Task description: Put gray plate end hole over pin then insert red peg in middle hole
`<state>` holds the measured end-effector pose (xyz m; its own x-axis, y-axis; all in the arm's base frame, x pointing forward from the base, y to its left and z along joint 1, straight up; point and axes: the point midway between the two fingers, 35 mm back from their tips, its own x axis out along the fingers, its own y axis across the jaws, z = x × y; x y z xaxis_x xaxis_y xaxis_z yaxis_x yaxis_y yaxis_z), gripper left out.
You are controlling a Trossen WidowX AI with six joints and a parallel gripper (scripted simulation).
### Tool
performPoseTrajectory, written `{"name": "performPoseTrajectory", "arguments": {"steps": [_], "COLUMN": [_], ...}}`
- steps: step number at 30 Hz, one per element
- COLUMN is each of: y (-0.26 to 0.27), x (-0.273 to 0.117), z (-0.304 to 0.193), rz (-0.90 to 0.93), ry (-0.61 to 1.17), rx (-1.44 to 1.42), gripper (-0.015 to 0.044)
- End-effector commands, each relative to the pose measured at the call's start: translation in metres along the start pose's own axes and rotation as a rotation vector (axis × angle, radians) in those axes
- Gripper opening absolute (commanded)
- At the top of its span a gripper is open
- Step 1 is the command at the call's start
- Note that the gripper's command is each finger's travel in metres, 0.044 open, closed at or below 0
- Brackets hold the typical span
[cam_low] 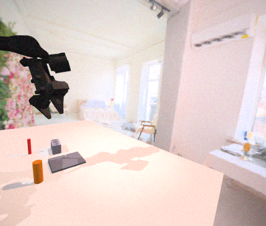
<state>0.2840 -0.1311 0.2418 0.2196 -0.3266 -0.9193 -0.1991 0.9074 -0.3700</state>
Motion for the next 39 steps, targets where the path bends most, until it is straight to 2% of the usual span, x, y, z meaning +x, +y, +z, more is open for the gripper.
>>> {"name": "performPoseTrajectory", "arguments": {"steps": [1,7,12,19,25,39], "y": [0.055,0.153,0.218,0.222,0.244,0.25], "x": [0.013,0.023,0.026,0.028,0.084,0.1], "z": [0.046,0.091,0.103,0.103,0.097,0.095], "rz": [0.13,0.3,0.398,0.401,0.401,0.401], "ry": [-0.035,-0.094,-0.132,-0.133,-0.133,-0.133], "rx": [-0.351,-0.862,-1.167,-1.177,-1.177,-1.177], "gripper": [0.044,0.044,0.044,0.044,0.044,0.044]}}
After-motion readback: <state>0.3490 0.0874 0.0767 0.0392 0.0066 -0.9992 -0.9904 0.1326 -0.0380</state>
